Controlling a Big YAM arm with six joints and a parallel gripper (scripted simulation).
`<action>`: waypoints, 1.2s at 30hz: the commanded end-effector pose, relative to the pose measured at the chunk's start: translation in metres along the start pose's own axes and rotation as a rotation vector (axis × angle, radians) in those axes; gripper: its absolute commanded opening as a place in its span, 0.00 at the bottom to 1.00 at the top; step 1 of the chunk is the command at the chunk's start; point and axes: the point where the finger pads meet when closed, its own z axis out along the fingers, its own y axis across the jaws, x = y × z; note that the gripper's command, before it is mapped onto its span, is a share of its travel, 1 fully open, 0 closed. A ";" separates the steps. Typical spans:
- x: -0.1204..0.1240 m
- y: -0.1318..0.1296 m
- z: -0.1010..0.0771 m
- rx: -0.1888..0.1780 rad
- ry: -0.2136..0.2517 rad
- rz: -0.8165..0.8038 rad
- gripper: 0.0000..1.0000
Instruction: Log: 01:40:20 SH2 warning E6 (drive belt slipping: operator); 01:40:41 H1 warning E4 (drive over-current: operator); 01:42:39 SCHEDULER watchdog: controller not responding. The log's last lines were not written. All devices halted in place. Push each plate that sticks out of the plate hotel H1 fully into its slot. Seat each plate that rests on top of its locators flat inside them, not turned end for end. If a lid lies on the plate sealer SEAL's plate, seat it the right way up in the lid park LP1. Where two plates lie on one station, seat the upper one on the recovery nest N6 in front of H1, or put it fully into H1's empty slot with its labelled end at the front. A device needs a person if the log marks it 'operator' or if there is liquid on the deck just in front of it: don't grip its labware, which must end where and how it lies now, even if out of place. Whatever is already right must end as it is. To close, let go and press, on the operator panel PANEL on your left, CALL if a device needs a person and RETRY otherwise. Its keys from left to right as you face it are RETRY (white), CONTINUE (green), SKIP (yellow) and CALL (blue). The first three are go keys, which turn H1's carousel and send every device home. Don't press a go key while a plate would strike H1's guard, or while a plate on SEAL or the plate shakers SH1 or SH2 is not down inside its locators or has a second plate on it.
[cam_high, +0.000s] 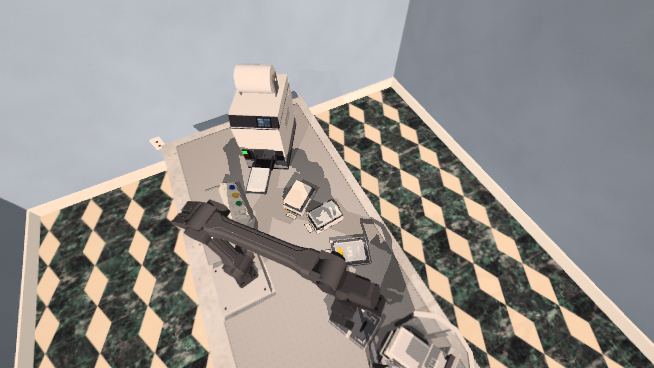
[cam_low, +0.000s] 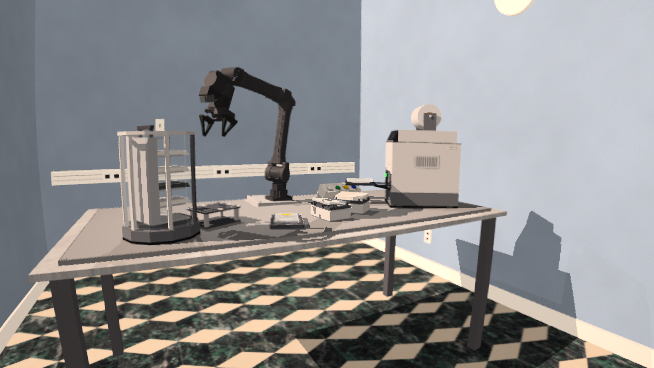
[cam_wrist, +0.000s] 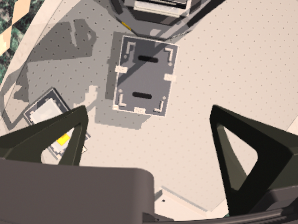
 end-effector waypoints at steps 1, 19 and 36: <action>-0.004 0.007 -0.001 0.002 -0.062 0.016 1.00; -0.004 0.007 -0.002 0.041 -0.425 0.094 1.00; -0.004 0.007 0.013 0.081 -0.689 0.149 1.00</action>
